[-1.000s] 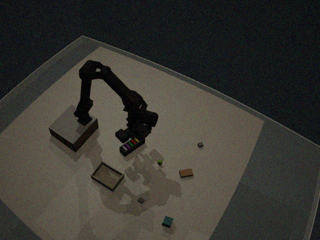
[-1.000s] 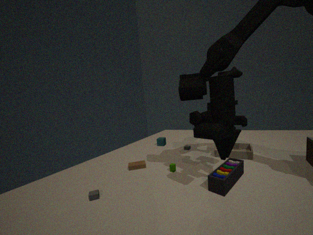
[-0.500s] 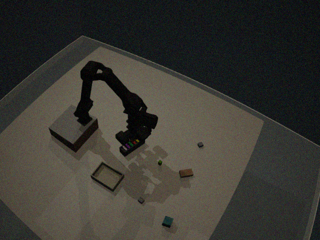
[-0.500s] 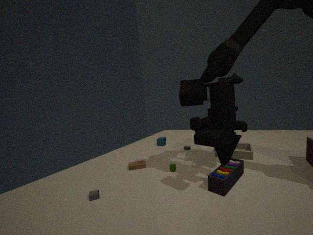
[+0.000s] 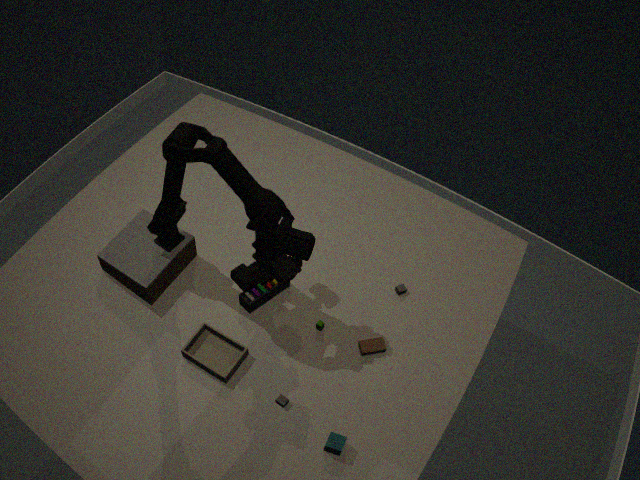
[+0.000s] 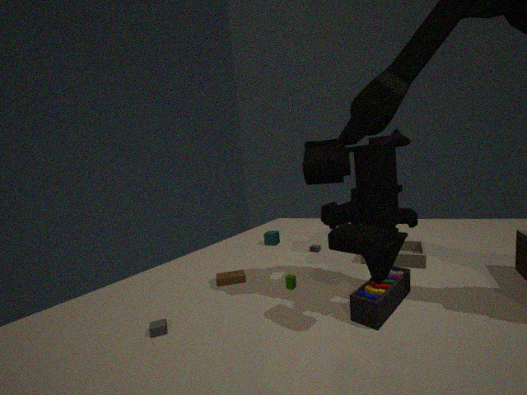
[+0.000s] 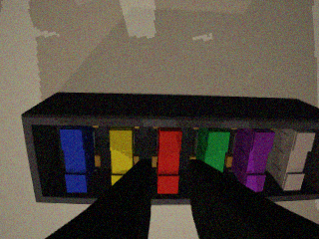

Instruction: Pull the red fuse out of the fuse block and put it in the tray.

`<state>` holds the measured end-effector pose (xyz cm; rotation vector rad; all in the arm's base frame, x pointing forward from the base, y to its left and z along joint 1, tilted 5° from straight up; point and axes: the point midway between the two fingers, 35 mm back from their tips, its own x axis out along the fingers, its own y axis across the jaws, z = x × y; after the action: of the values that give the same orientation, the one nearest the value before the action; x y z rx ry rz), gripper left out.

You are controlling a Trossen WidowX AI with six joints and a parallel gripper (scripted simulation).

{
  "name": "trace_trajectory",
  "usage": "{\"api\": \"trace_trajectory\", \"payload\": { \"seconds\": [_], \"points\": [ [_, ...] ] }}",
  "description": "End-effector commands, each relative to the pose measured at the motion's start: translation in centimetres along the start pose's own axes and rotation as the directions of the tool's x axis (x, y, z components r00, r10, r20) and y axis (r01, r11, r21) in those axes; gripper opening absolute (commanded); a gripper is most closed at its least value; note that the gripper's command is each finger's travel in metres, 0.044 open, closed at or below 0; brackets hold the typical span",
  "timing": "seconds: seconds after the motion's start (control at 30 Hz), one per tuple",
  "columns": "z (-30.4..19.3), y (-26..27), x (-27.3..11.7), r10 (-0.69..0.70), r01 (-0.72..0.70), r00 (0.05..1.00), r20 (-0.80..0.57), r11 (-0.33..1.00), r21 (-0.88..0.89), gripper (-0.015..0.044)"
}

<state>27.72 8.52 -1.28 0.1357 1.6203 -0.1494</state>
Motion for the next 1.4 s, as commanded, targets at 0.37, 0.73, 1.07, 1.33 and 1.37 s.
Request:
{"api": "trace_trajectory", "payload": {
  "seconds": [0.37,0.73,1.07,1.33,1.37],
  "points": [
    [-0.01,-0.03,1.02,-0.002,0.002,1.000,0.001,1.000,-0.001,0.0073],
    [0.04,0.02,0.92,0.000,0.000,1.000,0.001,1.000,0.000,0.0019],
    [0.05,0.02,0.75,0.000,0.000,1.000,0.001,1.000,0.000,0.0000],
    [0.07,0.03,0.36,0.000,0.000,1.000,0.001,1.000,0.000,0.0000],
    [0.07,0.04,0.31,0.000,0.000,1.000,0.001,1.000,-0.001,0.0000]
  ]
}}
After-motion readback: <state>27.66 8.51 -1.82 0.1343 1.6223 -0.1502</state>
